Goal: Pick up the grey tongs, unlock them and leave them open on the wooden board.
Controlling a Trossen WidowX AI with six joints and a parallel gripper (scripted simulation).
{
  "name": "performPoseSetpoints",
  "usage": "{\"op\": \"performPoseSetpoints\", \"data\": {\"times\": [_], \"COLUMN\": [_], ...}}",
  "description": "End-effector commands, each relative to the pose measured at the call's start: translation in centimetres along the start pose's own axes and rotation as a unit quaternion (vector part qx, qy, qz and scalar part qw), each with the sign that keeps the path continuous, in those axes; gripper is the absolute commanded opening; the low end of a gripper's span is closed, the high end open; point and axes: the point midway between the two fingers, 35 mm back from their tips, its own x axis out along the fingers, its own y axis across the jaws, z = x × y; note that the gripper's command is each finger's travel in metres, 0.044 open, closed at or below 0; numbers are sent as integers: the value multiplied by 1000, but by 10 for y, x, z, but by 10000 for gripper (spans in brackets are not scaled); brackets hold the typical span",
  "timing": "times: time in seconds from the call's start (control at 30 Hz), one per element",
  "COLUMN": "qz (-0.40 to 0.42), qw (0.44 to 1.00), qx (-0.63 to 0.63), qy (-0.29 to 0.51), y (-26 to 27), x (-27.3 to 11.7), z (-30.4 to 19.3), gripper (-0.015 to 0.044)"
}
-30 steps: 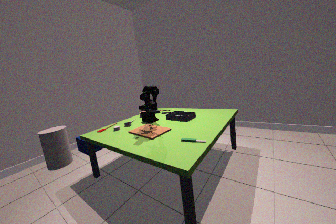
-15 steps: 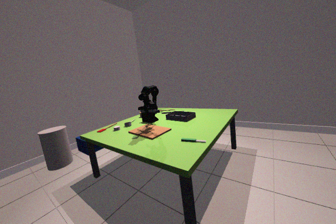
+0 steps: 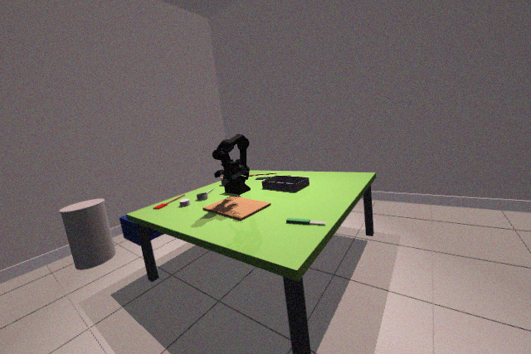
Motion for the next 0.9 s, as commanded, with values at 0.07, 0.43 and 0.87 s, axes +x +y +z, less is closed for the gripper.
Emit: {"op": "performPoseSetpoints", "data": {"times": [0.07,0.43,0.87], "qz": [-3,0,12], "qw": [998,986,960], "qx": [8,13,8], "qy": [-63,-167,-281], "y": [-5,-8,-1], "x": [-3,-7,-17], "z": [2,-2,-12], "gripper": [-150,-150,-150]}}
